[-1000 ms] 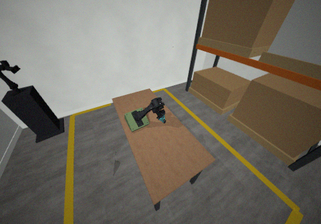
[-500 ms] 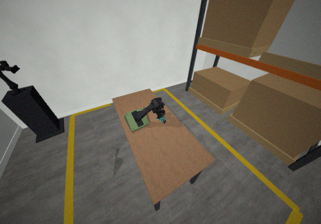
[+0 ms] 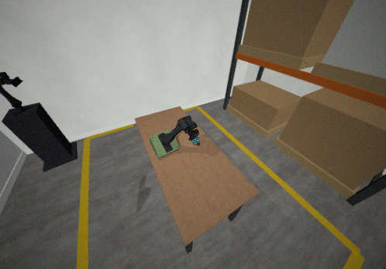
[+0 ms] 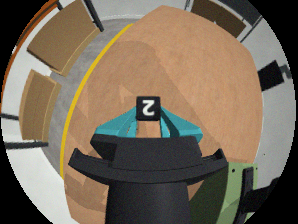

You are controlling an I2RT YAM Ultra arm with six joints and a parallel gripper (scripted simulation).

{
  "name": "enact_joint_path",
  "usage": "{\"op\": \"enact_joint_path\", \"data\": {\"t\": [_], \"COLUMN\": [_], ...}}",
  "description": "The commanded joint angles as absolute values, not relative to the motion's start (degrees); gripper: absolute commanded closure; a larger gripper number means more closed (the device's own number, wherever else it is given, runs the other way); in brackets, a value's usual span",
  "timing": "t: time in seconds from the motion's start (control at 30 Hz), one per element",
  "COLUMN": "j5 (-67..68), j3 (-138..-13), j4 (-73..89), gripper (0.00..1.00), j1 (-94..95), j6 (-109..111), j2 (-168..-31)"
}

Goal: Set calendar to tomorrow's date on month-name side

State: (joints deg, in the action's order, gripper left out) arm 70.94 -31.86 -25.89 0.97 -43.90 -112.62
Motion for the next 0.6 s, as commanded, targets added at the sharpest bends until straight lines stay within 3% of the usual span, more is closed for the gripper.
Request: {"op": "enact_joint_path", "data": {"t": [0.0,0.13,0.57], "j5": [72.8,73.5,73.9], "j3": [-33.9,-35.7,-37.5], "j4": [-15.0,-6.3,1.1], "gripper": [0.73,0.73,0.73], "j1": [2.9,4.3,5.6], "j6": [-49.4,-53.9,-57.9], "j2": [-109.7,-107.2,-105.4]}}
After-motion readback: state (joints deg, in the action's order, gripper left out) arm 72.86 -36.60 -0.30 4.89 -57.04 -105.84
